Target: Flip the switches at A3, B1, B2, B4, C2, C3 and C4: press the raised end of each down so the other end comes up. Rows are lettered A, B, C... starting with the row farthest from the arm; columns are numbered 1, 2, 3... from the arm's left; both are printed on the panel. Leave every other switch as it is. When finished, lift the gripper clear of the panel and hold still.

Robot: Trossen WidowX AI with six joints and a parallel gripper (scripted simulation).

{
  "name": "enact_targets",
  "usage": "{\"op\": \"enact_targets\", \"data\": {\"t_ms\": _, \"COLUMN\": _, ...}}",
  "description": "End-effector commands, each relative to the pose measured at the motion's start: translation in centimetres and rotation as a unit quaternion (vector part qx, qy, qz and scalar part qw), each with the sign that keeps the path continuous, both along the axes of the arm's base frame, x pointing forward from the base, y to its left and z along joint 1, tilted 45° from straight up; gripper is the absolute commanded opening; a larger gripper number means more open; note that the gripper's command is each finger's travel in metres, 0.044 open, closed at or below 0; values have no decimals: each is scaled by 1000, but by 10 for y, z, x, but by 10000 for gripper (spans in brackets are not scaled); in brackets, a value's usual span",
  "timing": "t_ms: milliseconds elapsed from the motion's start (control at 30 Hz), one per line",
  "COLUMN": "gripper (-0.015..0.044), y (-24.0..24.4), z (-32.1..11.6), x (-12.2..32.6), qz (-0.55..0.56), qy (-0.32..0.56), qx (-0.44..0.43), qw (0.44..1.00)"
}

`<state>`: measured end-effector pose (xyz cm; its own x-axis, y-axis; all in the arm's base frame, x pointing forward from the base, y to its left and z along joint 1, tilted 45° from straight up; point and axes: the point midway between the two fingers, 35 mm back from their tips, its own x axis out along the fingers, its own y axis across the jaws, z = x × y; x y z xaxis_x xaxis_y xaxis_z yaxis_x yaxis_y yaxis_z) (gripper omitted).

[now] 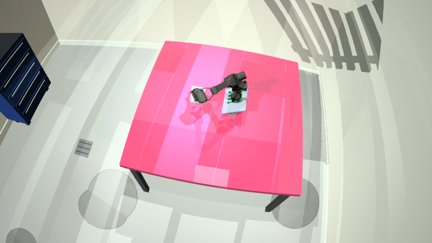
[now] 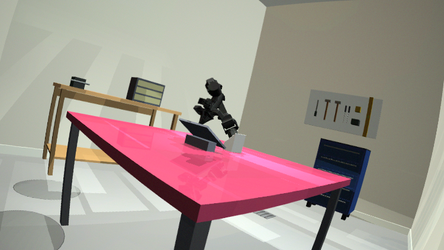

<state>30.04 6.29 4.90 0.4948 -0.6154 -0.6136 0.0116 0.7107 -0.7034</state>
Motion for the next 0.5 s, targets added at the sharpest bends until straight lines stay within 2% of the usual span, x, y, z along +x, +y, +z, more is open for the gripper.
{"op": "enact_targets", "data": {"t_ms": 0, "gripper": 0, "y": -1, "z": -1, "x": 0, "qz": 1, "qy": 1, "qx": -1, "qw": 1000}}
{"op": "enact_targets", "data": {"t_ms": 467, "gripper": 0, "y": -2, "z": -2, "x": 1, "qz": 1, "qy": 1, "qx": -1, "qw": 1000}}
